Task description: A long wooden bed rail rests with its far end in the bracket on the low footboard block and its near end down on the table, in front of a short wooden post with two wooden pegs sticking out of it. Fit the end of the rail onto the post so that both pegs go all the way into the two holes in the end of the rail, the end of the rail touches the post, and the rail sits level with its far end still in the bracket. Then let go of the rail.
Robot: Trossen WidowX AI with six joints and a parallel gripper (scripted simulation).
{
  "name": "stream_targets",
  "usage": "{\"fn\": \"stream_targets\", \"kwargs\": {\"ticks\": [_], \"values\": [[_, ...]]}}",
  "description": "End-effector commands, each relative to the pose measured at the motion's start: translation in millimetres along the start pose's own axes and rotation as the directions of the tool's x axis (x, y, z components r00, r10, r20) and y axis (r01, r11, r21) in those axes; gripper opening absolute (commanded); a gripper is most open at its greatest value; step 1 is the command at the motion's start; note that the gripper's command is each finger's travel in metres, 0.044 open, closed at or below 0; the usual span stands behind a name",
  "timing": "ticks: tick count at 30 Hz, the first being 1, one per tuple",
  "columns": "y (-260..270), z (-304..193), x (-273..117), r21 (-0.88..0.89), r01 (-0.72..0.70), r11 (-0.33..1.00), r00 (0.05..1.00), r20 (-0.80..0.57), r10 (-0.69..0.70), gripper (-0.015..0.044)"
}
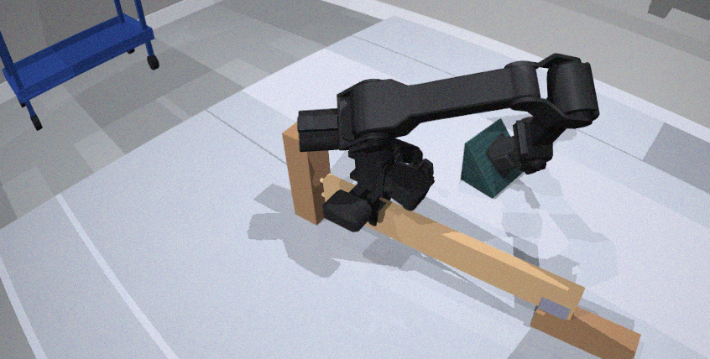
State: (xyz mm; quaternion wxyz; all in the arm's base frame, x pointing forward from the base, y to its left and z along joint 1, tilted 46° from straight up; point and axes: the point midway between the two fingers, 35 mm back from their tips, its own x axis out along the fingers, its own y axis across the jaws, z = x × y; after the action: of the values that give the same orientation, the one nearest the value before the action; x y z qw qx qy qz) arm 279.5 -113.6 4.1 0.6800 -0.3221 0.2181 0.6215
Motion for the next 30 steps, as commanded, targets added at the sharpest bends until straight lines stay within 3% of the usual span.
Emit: {"fn": "stream_targets", "kwargs": {"ticks": [1, 30], "values": [[-2.3, -3.2, -2.8, -0.003, 0.008, 1.0, 1.0, -0.008, -0.008, 0.0], [-2.1, -1.2, -5.1, -0.003, 0.008, 1.0, 1.0, -0.008, -0.008, 0.0]]}}
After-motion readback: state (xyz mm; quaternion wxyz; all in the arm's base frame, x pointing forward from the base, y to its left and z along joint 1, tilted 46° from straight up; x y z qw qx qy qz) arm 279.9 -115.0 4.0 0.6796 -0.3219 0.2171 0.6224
